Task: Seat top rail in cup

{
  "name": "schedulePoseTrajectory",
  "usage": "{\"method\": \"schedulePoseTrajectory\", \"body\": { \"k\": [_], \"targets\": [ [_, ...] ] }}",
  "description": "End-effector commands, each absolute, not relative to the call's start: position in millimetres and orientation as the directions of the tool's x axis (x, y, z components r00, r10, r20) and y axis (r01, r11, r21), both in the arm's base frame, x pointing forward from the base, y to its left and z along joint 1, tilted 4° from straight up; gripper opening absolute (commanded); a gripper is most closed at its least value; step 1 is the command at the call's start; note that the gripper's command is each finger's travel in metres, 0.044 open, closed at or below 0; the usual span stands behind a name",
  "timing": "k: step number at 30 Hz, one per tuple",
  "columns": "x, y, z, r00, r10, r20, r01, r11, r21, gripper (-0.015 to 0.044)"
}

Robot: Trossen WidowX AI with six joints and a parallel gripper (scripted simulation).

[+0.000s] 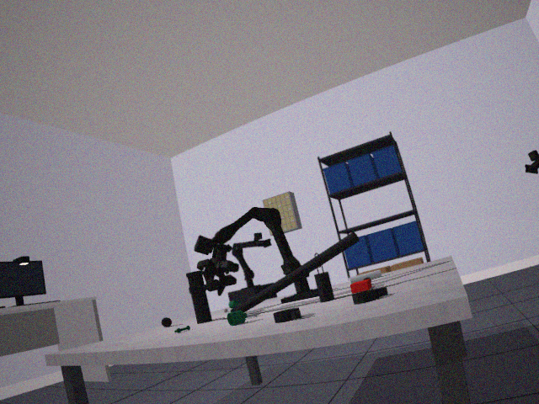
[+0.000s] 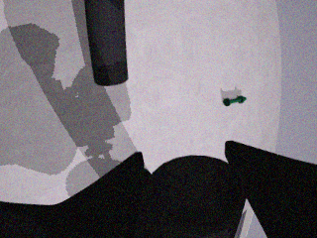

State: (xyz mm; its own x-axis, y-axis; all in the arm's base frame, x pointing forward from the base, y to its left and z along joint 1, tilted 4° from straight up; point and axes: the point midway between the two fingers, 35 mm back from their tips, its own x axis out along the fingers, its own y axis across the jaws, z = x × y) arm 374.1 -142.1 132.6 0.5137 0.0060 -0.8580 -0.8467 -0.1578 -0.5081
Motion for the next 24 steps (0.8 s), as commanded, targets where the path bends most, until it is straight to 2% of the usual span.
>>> {"method": "schedulePoseTrajectory", "body": {
  "k": [1, 4, 12, 18, 24],
  "targets": [
    [373.8, -131.8, 142.4, 0.515, 0.005, -0.857, -0.846, -0.16, -0.509, 0.0368],
    [371.4, -115.7, 156.2, 0.514, 0.008, -0.858, -0.846, -0.163, -0.508, 0.044],
    [369.2, -102.0, 166.1, 0.517, 0.018, -0.856, -0.844, -0.158, -0.513, 0.044],
    [366.8, -67.3, 187.1, 0.506, 0.003, -0.863, -0.831, 0.269, -0.487, 0.044],
    [357.9, -30.4, 210.8, 0.502, -0.016, -0.864, -0.623, 0.687, -0.375, 0.044]
  ]
}}
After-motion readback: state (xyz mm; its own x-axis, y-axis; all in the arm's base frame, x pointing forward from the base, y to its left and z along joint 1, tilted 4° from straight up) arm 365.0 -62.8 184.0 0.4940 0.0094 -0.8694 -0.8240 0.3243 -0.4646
